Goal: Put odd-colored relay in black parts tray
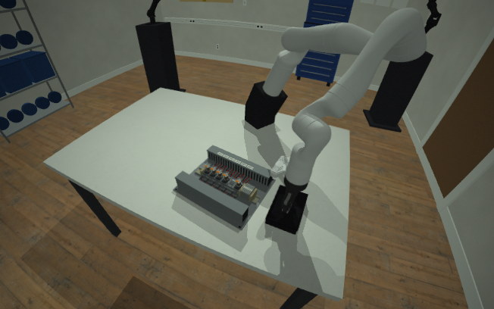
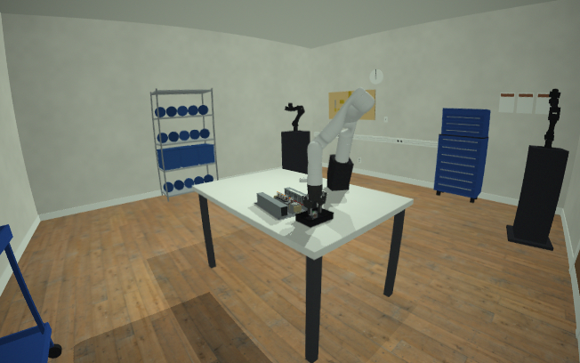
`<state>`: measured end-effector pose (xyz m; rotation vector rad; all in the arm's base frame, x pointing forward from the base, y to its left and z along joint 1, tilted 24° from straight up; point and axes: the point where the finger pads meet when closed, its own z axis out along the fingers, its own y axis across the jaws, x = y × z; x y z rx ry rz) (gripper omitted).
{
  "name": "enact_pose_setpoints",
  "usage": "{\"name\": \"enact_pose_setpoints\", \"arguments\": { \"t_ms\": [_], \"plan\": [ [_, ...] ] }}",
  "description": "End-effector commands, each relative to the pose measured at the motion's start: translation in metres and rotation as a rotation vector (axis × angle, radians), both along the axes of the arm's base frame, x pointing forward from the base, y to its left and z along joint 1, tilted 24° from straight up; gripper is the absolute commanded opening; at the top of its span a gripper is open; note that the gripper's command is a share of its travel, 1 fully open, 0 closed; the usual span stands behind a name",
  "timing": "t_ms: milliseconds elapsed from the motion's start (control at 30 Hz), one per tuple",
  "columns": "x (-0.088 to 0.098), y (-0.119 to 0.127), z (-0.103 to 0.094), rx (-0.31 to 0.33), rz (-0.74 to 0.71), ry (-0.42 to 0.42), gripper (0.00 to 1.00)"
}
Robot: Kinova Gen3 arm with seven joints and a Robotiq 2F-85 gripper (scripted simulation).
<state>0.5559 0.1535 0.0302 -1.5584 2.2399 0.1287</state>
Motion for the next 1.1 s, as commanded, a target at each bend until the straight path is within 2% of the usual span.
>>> {"name": "enact_pose_setpoints", "arguments": {
  "t_ms": [0, 1067],
  "plan": [
    [0.0, -0.001, 0.002, 0.0, -0.001, -0.002, 0.61],
    [-0.003, -0.005, 0.014, 0.0, -0.001, -0.002, 0.61]
  ]
}}
